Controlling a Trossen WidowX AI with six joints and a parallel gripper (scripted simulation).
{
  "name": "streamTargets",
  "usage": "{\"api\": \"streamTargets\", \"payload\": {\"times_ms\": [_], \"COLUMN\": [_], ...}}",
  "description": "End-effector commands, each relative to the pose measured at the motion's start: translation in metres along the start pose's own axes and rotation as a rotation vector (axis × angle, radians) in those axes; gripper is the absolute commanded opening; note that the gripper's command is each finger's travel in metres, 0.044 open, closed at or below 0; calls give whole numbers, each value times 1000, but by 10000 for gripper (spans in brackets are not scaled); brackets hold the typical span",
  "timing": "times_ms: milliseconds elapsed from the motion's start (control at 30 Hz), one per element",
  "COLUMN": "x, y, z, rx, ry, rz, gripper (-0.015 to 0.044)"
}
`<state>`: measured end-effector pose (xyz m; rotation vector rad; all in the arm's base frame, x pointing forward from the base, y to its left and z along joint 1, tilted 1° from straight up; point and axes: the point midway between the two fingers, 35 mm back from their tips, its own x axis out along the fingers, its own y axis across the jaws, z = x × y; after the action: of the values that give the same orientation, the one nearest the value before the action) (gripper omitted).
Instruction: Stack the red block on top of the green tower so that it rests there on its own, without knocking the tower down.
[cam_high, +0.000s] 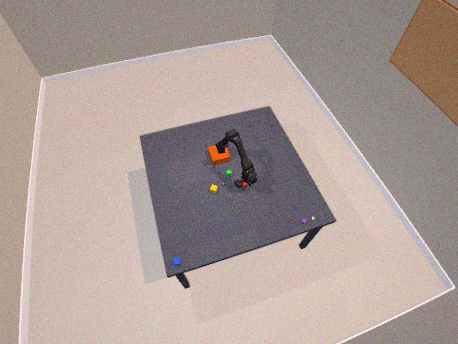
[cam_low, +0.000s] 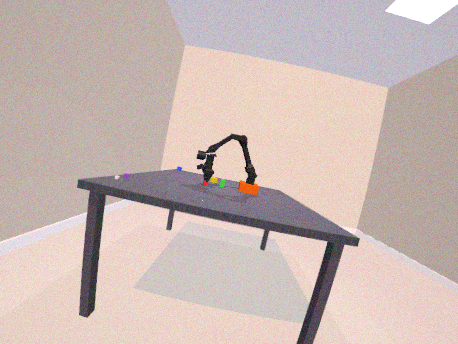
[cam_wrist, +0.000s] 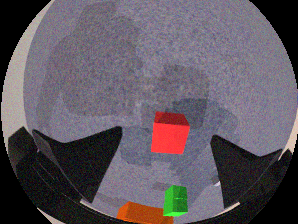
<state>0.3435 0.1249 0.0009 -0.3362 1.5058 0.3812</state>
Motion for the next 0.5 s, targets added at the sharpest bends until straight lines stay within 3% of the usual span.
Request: {"api": "streamTargets", "payload": {"times_ms": [0, 467], "x": [10, 25], "y": [-1, -1], "z": [-3, -4], "rx": [-3, -3], "ry": [13, 13], "rz": [-4, -4], "gripper": [440, 440]}}
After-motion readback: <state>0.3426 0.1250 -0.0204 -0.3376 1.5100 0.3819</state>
